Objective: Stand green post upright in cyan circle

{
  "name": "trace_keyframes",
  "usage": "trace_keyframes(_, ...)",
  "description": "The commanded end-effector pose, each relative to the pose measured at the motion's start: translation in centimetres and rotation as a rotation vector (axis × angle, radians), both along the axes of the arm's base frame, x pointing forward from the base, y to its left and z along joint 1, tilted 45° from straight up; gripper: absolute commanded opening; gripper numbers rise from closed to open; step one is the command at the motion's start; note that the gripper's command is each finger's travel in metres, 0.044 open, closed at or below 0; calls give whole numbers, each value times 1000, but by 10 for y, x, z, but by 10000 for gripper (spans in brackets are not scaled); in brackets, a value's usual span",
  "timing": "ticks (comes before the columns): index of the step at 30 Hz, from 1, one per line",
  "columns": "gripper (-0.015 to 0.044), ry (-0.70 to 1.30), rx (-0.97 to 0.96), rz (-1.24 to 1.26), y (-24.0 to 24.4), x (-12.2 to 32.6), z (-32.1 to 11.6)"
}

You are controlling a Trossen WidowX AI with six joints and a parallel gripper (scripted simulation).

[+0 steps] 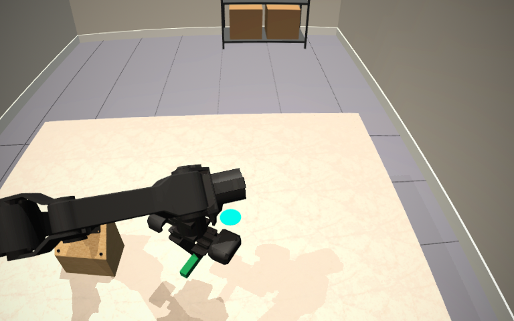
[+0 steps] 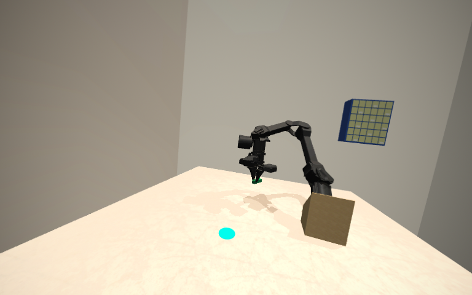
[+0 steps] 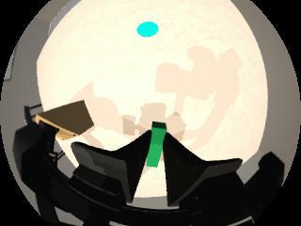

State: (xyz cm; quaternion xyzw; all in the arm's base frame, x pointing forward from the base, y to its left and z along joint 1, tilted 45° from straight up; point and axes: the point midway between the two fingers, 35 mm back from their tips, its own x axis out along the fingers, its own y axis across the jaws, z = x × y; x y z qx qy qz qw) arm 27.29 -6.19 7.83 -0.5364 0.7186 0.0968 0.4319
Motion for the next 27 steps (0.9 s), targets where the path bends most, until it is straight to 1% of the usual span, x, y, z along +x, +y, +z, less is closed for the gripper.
trace_keyframes(1,23,2,7,10,11,10,-5)
trace_keyframes(27,23,33,19,46,66,50,-47)
